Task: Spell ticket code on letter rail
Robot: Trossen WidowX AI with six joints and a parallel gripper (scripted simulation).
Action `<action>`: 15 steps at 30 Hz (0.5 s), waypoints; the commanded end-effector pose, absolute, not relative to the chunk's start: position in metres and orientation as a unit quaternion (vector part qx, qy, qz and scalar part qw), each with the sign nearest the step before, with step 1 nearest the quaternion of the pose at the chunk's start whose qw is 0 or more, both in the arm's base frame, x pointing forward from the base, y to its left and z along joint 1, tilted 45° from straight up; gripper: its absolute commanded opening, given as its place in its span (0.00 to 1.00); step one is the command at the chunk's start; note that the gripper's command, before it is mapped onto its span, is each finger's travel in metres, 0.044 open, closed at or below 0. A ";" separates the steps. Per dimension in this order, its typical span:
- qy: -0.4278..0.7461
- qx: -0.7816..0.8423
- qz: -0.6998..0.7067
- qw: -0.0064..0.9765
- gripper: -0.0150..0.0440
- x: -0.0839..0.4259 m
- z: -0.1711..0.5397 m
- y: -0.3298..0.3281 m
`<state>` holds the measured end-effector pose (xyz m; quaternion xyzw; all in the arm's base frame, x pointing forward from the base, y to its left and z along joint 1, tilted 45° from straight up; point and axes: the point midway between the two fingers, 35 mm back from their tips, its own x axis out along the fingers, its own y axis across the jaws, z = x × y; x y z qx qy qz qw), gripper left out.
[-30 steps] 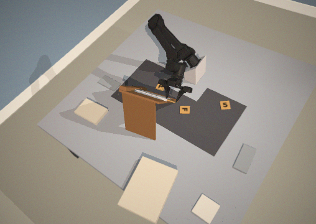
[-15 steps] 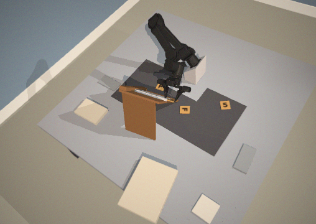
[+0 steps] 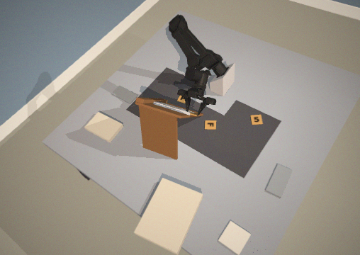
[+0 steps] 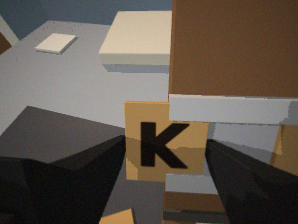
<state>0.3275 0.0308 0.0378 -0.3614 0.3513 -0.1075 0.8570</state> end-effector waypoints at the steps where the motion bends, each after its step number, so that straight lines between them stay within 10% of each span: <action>1: 0.351 -0.362 -0.106 0.857 0.25 0.327 0.040 0.029; 15: 0.351 -0.362 -0.106 0.857 0.25 0.327 0.045 0.024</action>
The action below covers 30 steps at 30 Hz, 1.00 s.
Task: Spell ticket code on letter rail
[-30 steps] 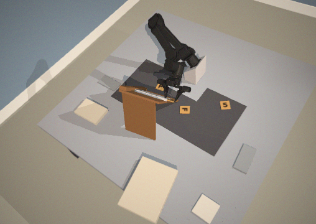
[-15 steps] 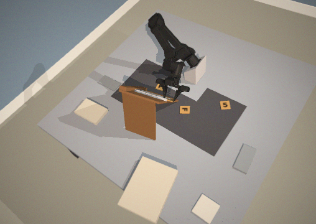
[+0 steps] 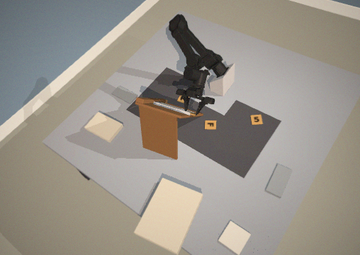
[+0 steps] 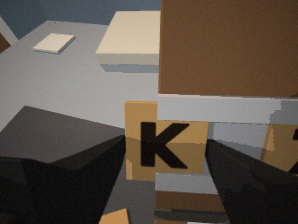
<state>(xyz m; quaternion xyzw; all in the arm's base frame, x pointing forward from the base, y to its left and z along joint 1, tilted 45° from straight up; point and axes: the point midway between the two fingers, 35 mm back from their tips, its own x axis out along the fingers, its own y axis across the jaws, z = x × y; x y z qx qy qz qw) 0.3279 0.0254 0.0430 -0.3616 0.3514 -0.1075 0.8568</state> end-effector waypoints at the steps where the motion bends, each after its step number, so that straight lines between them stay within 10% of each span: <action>1: 0.351 -0.362 -0.106 0.857 0.25 0.327 0.045 0.023; 30: 0.351 -0.362 -0.106 0.857 0.25 0.329 0.053 0.015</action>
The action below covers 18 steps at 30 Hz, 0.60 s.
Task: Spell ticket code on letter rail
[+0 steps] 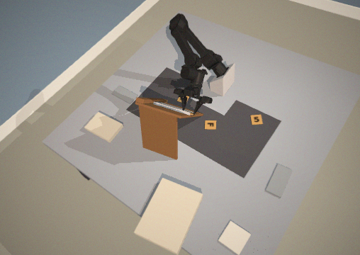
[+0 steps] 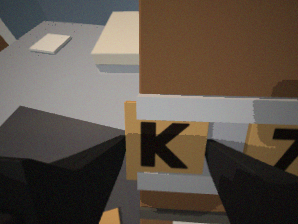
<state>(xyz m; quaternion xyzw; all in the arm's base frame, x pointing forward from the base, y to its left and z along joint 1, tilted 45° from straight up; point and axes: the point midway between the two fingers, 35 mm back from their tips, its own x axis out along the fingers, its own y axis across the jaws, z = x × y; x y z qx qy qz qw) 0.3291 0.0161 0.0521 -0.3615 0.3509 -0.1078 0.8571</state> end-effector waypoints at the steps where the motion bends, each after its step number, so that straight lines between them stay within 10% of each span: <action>1: 0.351 -0.362 -0.106 0.857 0.25 0.329 0.054 0.014; 18: 0.351 -0.363 -0.106 0.857 0.25 0.330 0.062 0.007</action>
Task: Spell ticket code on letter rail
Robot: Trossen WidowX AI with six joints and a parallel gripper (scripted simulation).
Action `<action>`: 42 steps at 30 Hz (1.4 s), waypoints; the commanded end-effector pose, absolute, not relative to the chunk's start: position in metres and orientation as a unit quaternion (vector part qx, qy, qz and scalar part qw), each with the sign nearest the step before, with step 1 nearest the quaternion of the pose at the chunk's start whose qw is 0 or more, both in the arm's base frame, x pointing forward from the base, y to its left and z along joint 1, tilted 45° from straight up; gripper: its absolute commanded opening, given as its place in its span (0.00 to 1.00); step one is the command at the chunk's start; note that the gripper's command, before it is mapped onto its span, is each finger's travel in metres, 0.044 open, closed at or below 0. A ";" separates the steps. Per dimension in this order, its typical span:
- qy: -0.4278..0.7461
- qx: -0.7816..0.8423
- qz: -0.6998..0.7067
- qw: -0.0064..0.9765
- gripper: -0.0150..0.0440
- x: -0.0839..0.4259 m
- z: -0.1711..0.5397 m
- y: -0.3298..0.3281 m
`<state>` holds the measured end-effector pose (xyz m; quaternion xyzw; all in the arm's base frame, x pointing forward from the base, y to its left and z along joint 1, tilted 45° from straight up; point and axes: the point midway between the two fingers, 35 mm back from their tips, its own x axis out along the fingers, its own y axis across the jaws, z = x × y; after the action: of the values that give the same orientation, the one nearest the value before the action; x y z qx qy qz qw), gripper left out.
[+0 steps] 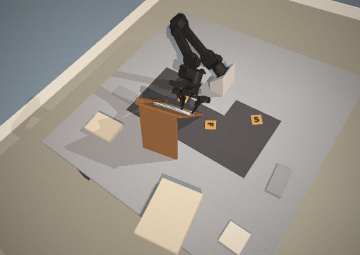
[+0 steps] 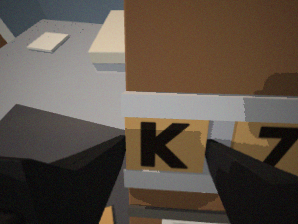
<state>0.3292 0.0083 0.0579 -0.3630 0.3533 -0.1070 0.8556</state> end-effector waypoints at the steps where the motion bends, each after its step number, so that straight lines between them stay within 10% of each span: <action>1: 0.351 -0.363 -0.106 0.857 0.25 0.330 0.062 0.007; 15: 0.351 -0.363 -0.106 0.857 0.25 0.331 0.067 0.004; 26: 0.352 -0.363 -0.106 0.856 0.74 0.327 0.066 0.005; 42: 0.352 -0.363 -0.106 0.856 0.75 0.317 0.073 0.009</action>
<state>0.3202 0.0104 0.0721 -0.3632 0.3511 -0.1033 0.8568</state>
